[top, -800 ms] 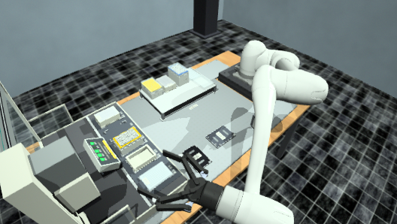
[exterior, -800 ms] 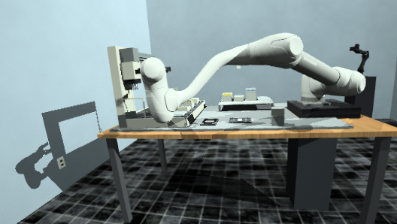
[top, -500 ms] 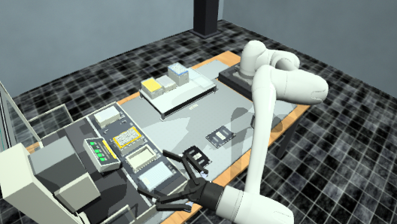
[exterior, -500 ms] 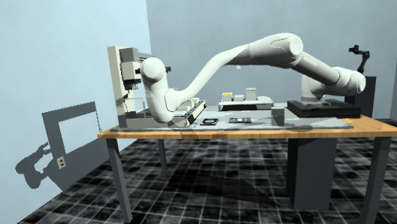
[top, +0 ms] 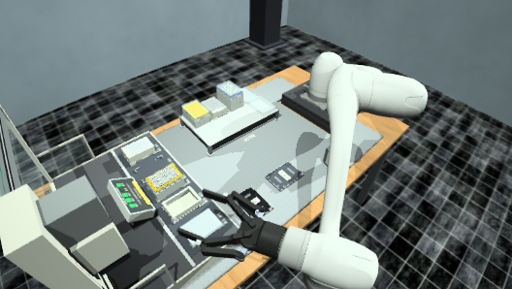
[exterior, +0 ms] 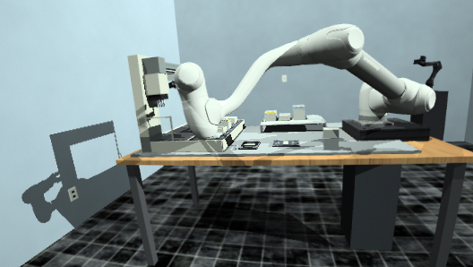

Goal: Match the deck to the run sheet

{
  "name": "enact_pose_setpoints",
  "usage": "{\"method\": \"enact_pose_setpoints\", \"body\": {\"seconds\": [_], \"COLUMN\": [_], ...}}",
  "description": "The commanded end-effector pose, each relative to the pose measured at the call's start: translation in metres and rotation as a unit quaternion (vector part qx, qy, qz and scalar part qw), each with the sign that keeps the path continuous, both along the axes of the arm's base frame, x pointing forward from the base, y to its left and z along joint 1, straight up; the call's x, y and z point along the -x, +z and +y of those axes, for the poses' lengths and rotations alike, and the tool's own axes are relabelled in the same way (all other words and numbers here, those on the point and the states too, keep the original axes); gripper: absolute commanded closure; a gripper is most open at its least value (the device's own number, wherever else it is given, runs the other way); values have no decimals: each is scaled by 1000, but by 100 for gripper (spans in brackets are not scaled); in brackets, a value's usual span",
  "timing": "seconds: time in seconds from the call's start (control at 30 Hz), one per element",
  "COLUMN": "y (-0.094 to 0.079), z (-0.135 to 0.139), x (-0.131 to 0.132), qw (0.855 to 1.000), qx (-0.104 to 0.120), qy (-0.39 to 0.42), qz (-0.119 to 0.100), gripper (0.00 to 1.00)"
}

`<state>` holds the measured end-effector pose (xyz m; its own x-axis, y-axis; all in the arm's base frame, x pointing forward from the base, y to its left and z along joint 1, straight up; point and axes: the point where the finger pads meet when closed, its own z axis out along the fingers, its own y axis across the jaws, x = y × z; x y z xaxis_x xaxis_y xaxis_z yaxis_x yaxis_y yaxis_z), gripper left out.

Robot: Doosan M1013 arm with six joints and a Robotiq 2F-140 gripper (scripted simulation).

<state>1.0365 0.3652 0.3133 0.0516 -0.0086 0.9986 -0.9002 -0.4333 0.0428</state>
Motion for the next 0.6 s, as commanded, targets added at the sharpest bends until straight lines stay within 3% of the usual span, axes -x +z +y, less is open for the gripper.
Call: {"method": "enact_pose_setpoints", "body": {"seconds": [0.0, 0.23, 0.3, 0.57], "y": [0, -5, -5, -10], "z": [-15, -45, -45, -79], "x": [8, 25, 25, 45], "qw": [999, 994, 994, 982], "qx": [-18, -52, -52, -91], "qy": [26, 58, 58, 94], "qz": [26, 78, 78, 136], "gripper": [21, 21, 21, 21]}}
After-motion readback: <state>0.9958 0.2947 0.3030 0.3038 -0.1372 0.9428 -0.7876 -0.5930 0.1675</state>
